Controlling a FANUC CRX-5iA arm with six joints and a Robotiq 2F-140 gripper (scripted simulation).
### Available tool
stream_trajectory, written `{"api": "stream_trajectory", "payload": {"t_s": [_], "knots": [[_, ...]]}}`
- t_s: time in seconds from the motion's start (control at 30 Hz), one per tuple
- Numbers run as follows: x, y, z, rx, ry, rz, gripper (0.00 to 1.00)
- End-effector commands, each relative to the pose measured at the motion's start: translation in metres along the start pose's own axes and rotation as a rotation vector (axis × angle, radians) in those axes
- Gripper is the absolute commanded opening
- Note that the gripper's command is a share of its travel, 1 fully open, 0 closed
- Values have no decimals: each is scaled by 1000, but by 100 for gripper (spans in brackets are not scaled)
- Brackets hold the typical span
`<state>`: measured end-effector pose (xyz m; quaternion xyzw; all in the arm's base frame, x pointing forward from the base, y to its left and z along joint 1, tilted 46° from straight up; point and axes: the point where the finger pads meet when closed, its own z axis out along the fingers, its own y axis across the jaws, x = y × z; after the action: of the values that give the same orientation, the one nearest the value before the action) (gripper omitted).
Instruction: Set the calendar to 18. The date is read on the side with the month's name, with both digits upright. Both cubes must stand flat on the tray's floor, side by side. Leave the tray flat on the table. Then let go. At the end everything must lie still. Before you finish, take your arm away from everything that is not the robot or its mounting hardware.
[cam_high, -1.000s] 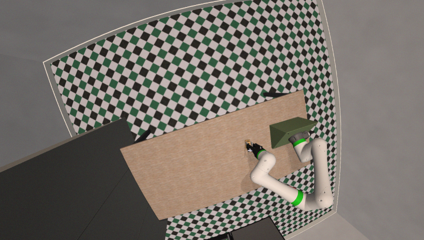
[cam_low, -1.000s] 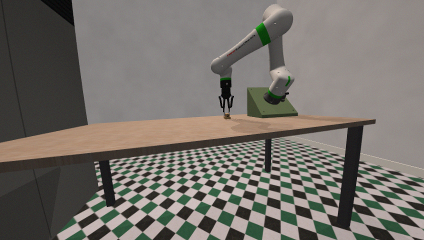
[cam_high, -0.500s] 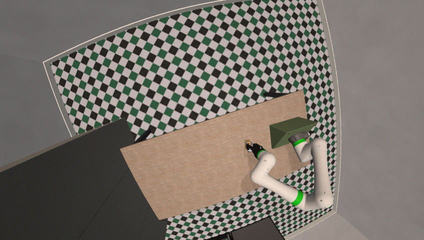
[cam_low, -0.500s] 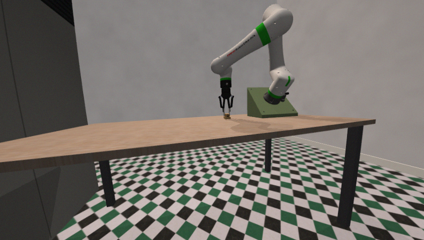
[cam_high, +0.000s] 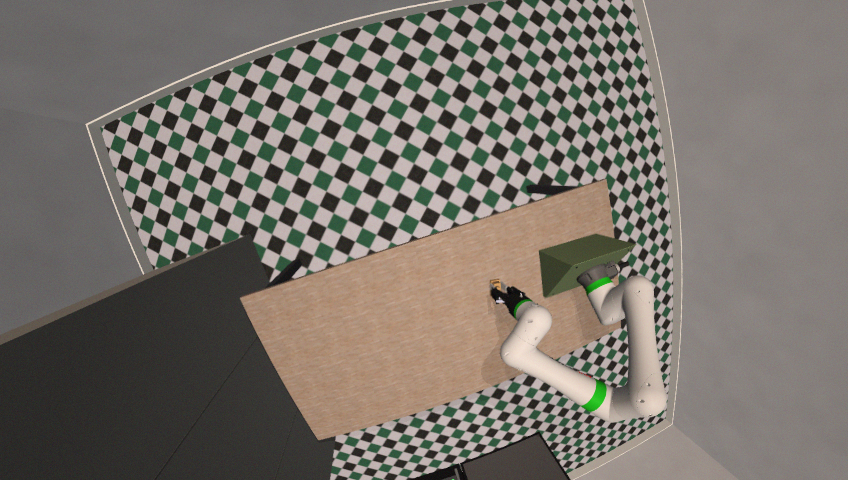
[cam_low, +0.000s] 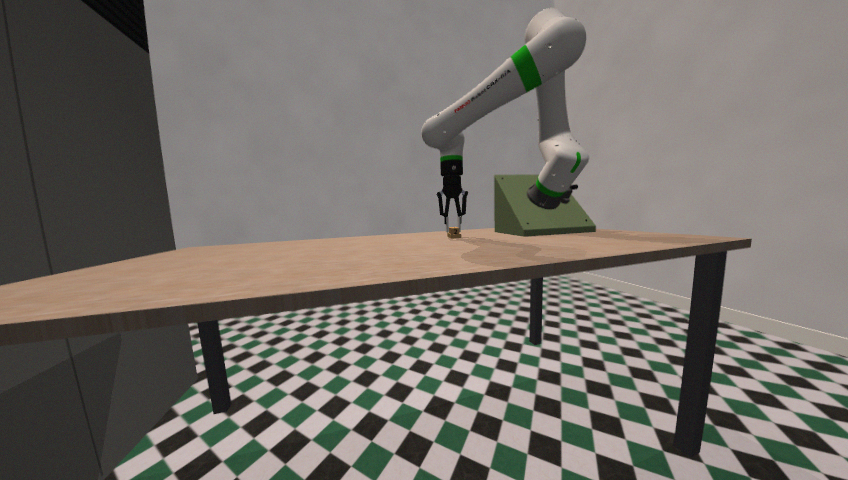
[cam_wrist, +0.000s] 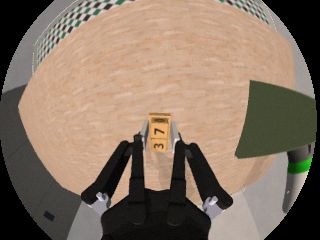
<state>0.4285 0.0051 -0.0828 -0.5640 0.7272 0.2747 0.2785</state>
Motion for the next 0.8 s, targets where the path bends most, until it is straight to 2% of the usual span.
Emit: {"api": "stream_trajectory", "payload": {"t_s": [0.0, 0.3, 0.77], "knots": [[0, 0, 0, 0, 0, 0, 29], [0, 0, -15, 0, 0, 0, 29], [0, 0, -82, 0, 0, 0, 29]]}}
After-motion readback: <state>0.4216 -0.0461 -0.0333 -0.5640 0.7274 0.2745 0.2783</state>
